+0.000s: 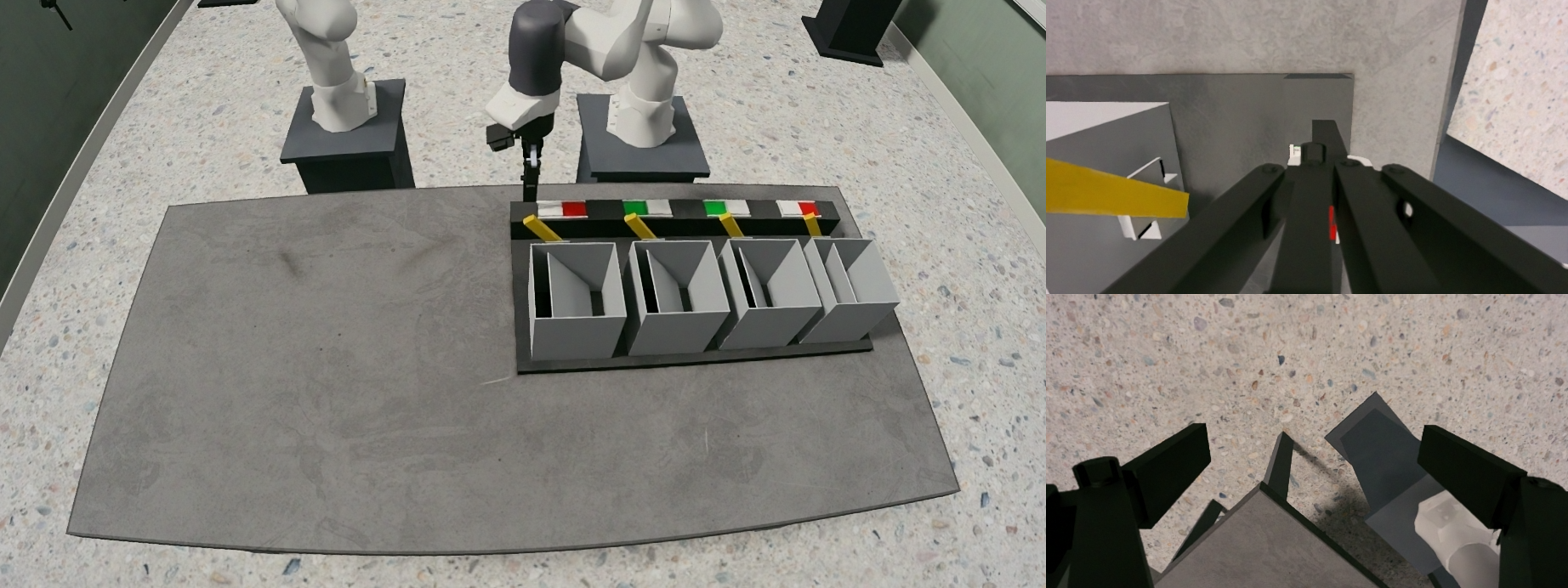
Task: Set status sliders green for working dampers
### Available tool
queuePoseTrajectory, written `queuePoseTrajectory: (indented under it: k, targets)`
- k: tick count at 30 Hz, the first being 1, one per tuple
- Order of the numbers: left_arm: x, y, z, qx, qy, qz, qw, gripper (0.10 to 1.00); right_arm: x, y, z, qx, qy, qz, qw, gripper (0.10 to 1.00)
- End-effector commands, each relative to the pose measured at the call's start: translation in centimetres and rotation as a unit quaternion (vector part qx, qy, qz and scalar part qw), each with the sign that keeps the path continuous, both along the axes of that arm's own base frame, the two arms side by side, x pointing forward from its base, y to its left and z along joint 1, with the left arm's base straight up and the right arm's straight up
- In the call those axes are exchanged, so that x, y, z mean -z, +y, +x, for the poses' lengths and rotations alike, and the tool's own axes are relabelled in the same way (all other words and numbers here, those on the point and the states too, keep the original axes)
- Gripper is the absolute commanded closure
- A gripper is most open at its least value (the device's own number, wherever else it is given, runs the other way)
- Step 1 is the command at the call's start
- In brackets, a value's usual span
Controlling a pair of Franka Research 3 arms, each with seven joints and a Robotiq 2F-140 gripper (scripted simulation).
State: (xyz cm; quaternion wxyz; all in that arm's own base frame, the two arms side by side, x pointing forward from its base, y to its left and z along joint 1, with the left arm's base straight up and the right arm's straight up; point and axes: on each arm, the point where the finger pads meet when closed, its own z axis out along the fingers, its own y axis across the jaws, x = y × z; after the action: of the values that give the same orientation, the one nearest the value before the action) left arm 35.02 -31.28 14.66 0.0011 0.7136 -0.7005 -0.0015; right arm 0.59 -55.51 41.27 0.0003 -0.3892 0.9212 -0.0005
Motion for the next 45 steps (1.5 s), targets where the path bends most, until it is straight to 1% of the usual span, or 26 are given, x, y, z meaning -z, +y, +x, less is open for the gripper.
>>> queuePoseTrajectory:
  k: [1,18,27,45]
  targets:
    - [0.3,0.0,0.2,-0.003,-0.002,0.000,1.0000,0.999,0.0,0.1,0.0,0.002,0.000,0.000,1.0000,0.098]
    - [1.5,-0.1,0.3,-0.003,-0.002,0.000,1.0000,0.999,0.0,0.1,0.0,0.002,0.000,0.000,1.0000,0.098]
    - [1.8,-0.1,0.3,-0.003,-0.002,0.000,1.0000,0.999,0.0,0.1,0.0,0.002,0.000,0.000,1.0000,0.098]
    - [2.0,-0.1,0.3,-0.003,-0.002,0.000,1.0000,0.999,0.0,0.1,0.0,0.002,0.000,0.000,1.0000,0.098]
